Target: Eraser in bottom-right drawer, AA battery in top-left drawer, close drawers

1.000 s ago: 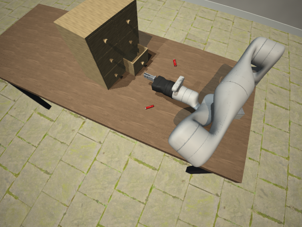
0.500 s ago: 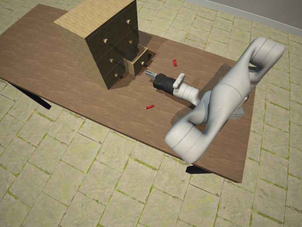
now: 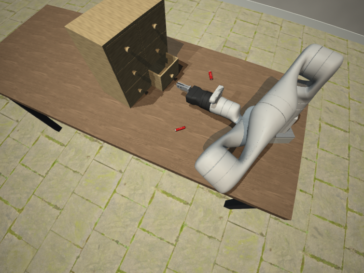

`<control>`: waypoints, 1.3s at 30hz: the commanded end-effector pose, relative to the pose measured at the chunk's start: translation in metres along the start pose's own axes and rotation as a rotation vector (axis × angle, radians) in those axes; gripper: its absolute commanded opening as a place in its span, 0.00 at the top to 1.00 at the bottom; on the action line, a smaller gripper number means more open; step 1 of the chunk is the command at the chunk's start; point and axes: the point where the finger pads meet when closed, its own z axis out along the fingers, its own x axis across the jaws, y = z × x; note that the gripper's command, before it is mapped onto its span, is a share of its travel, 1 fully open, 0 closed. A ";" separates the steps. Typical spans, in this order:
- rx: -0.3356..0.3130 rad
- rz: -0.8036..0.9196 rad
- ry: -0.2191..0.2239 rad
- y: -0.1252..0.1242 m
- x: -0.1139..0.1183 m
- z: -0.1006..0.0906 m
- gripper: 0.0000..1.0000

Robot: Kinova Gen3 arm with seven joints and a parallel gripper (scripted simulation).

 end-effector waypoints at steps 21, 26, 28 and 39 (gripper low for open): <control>-0.001 -0.012 0.006 0.007 0.028 0.008 1.00; -0.001 -0.012 0.006 0.008 0.031 0.009 1.00; -0.001 -0.012 0.006 0.008 0.031 0.009 1.00; -0.001 -0.012 0.006 0.009 0.035 0.010 1.00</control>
